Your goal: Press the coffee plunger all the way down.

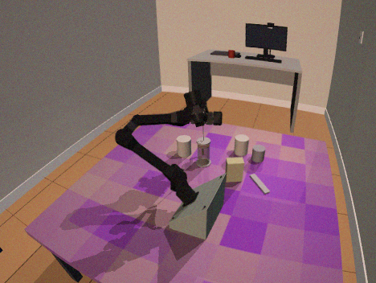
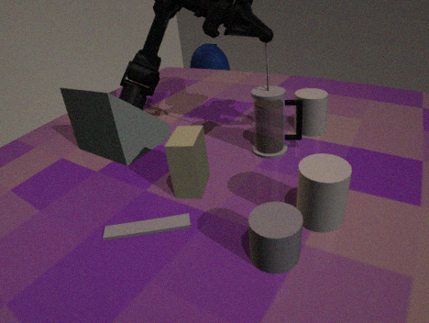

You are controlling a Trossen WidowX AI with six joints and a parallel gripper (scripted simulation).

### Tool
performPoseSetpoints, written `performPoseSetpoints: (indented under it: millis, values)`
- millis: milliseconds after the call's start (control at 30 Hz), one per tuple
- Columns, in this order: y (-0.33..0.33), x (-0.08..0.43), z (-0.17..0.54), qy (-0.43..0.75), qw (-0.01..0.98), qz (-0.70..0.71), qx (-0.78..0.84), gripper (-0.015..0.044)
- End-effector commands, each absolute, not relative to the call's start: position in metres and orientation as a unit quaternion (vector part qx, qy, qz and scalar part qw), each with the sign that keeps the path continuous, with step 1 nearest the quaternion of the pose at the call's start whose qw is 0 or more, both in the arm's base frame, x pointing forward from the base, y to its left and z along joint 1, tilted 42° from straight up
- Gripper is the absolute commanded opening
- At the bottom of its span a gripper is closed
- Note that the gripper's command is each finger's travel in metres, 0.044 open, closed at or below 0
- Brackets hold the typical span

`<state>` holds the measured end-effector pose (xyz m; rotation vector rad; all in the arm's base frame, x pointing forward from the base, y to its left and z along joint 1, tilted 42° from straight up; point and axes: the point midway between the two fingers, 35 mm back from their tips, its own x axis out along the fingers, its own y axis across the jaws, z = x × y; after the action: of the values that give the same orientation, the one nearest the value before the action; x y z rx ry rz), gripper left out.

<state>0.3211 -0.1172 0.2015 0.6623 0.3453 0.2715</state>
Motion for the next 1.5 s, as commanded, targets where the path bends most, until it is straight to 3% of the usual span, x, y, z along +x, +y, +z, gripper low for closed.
performPoseSetpoints:
  millis: [0, 1467]
  values:
    - [-0.113, 0.323, 0.195, 0.171, 0.922, 0.132, 0.323, 0.0118]
    - [-0.067, 0.339, 0.142, 0.17, 0.922, 0.132, 0.323, 0.0118]
